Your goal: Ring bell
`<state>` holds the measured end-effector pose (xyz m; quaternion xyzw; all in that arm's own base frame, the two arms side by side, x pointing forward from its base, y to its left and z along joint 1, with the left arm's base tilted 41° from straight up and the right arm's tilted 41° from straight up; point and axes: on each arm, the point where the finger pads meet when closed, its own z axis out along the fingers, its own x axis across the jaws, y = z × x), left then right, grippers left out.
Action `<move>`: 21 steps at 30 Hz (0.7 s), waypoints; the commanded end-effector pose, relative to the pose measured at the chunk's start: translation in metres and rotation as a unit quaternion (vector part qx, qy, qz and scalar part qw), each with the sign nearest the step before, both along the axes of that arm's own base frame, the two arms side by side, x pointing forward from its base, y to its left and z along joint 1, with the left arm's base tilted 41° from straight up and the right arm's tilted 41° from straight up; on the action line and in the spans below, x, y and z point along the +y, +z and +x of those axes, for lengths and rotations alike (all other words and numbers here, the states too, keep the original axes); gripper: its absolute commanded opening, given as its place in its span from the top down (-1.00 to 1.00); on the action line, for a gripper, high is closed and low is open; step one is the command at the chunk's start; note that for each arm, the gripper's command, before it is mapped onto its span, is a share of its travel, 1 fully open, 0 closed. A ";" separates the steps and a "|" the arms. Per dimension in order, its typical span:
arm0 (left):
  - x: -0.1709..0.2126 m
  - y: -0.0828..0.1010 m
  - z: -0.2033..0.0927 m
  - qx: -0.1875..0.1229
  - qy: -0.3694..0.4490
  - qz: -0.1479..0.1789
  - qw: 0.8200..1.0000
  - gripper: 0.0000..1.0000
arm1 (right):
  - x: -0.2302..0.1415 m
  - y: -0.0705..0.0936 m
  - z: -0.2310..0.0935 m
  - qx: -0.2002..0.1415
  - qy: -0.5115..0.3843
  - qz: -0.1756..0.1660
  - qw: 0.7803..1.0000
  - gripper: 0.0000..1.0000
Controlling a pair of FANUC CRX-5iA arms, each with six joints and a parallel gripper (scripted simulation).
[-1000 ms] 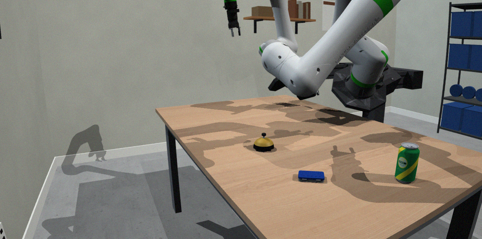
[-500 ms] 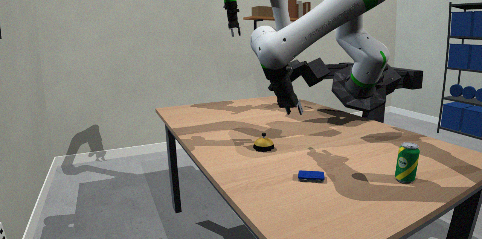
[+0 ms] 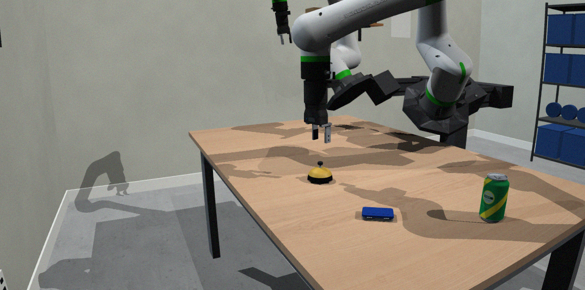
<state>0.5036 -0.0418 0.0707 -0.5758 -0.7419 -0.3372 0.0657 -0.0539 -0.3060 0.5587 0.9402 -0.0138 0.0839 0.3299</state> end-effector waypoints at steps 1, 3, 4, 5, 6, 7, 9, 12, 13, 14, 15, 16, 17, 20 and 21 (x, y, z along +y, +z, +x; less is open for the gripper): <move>-0.001 0.001 0.004 -0.004 -0.006 0.002 1.000 -1.00 | 0.000 0.001 0.000 0.000 0.000 -0.001 1.000 -1.00; -0.001 0.001 0.004 -0.004 -0.006 0.002 1.000 0.65 | 0.000 0.001 0.000 0.000 0.000 -0.001 1.000 -1.00; -0.001 0.001 0.004 -0.004 -0.006 0.002 1.000 0.65 | 0.000 0.001 0.000 0.000 0.000 -0.001 1.000 -1.00; -0.001 0.001 0.004 -0.004 -0.006 0.002 1.000 0.65 | 0.000 0.001 0.000 0.000 0.000 -0.001 1.000 -1.00; -0.001 0.001 0.004 -0.004 -0.006 0.002 1.000 0.65 | 0.000 0.001 0.000 0.000 0.000 -0.001 1.000 -1.00; -0.001 0.001 0.004 -0.004 -0.006 0.002 1.000 0.65 | 0.000 0.001 0.000 0.000 0.000 -0.001 1.000 -1.00; -0.001 0.001 0.004 -0.004 -0.006 0.002 1.000 0.65 | 0.000 0.001 0.000 0.000 0.000 -0.001 1.000 -1.00; -0.001 0.001 0.004 -0.004 -0.006 0.002 1.000 0.65 | 0.000 0.001 0.000 0.000 0.000 -0.001 1.000 -1.00; -0.001 0.001 0.004 -0.004 -0.006 0.002 1.000 0.65 | 0.000 0.001 0.000 0.000 0.000 -0.001 1.000 -1.00; -0.001 0.001 0.004 -0.004 -0.006 0.002 1.000 0.65 | 0.000 0.001 0.000 0.000 0.000 -0.001 1.000 -1.00; -0.001 0.001 0.004 -0.004 -0.006 0.002 1.000 0.65 | 0.000 0.001 0.000 0.000 0.000 -0.001 1.000 -1.00; -0.001 0.001 0.004 -0.004 -0.006 0.002 1.000 0.65 | 0.000 0.001 0.000 0.000 0.000 -0.001 1.000 -1.00; -0.001 0.001 0.004 -0.004 -0.006 0.002 1.000 0.65 | 0.000 0.001 0.000 0.000 0.000 -0.001 1.000 -1.00; -0.001 0.001 0.004 -0.004 -0.006 0.002 1.000 0.65 | 0.000 0.001 0.000 0.000 0.000 -0.001 1.000 -1.00; -0.001 0.001 0.004 -0.004 -0.006 0.002 1.000 0.65 | 0.000 0.001 0.000 0.000 0.000 -0.001 1.000 -1.00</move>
